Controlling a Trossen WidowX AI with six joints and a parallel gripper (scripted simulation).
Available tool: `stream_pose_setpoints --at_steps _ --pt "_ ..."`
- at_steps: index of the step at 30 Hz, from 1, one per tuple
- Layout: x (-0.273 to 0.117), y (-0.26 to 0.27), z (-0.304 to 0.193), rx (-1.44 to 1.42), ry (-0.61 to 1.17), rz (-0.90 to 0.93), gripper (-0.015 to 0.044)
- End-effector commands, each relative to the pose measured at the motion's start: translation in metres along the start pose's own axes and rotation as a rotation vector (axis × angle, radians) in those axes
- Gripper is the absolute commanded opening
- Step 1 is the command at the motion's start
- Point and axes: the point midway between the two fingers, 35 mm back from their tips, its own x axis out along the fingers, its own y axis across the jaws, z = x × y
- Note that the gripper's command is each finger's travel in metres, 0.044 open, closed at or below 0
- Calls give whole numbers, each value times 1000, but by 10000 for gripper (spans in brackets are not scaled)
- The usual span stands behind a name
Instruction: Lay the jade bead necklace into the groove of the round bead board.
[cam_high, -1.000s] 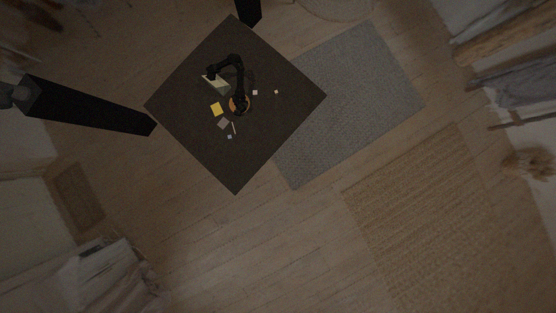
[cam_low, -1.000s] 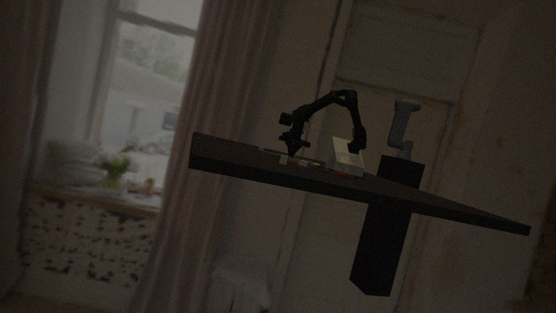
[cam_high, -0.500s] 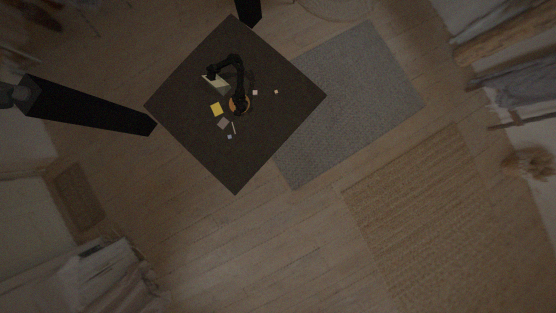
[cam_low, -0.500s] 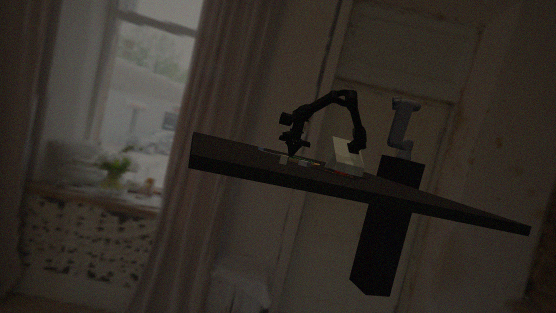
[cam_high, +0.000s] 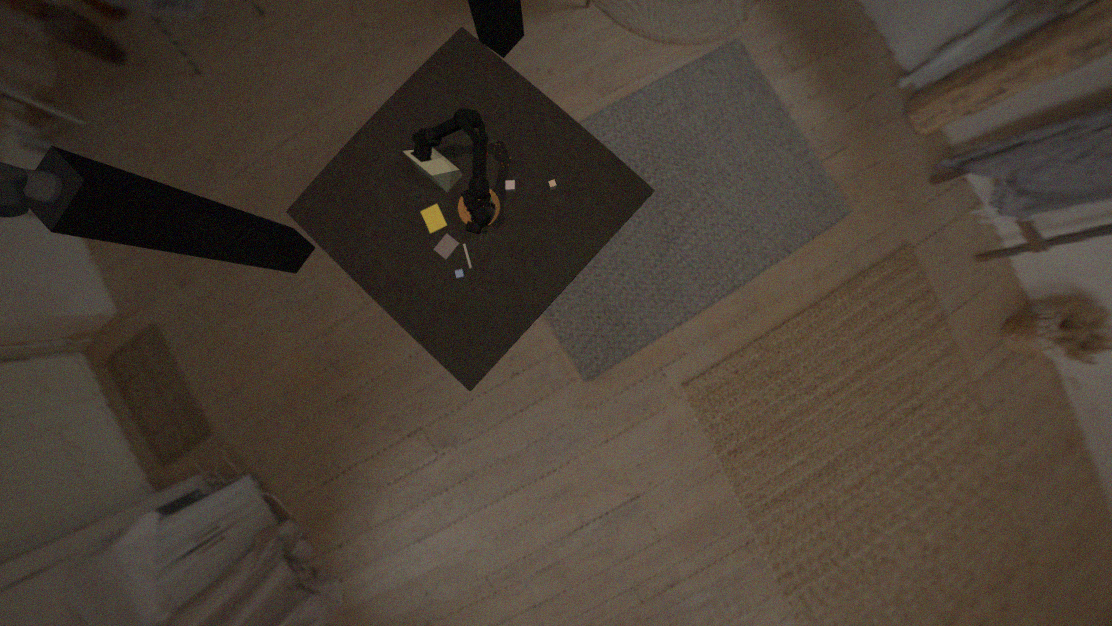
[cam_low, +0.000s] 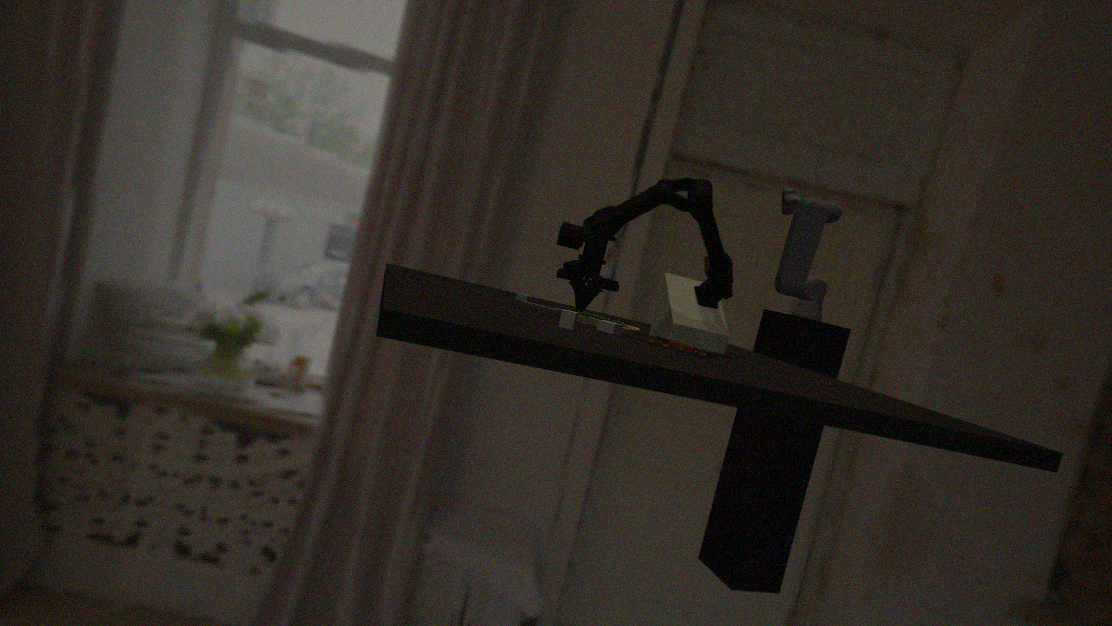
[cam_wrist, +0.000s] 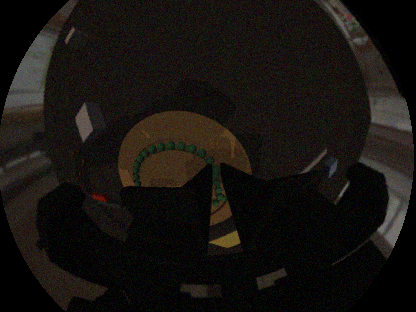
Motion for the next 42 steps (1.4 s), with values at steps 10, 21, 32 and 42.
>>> stream_pose_setpoints --at_steps 10,21,32,42 --pt "5 -1 2 -13 -1 -3 105" --pt "2 -2 1 -7 1 -1 394" --pt "0 -1 0 -4 2 0 440" --pt "0 -1 0 -4 2 0 440"
